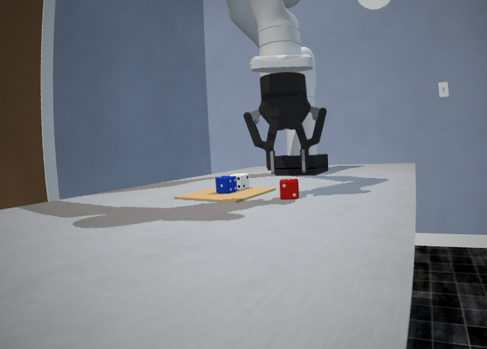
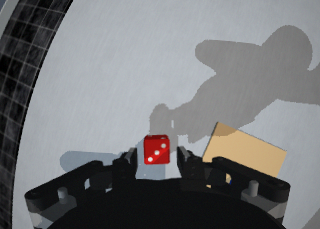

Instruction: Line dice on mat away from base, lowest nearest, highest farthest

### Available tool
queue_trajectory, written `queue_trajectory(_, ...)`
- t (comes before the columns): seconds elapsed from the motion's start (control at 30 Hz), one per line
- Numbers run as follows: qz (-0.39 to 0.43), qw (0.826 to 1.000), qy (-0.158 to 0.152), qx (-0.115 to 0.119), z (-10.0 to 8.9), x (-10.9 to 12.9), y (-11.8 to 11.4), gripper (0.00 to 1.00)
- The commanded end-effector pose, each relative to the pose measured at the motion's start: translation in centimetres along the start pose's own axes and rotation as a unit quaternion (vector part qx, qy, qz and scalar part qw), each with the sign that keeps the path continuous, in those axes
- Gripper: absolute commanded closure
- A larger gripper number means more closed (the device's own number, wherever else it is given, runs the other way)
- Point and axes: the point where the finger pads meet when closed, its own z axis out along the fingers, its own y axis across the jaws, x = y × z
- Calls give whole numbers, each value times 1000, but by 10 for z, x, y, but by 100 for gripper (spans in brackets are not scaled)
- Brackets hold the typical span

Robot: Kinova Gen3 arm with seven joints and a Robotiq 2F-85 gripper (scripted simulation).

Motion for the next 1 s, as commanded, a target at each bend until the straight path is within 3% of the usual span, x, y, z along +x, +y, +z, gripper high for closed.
queue_trajectory(0.0, -2, 1000, 3, 2, 2, 1, -3, 54)
queue_trajectory(0.63, -1, 1000, 3, 2, 2, 1, -3, 54)
queue_trajectory(0.97, -1, 1000, 2, 1, 17, 0, -2, 54)
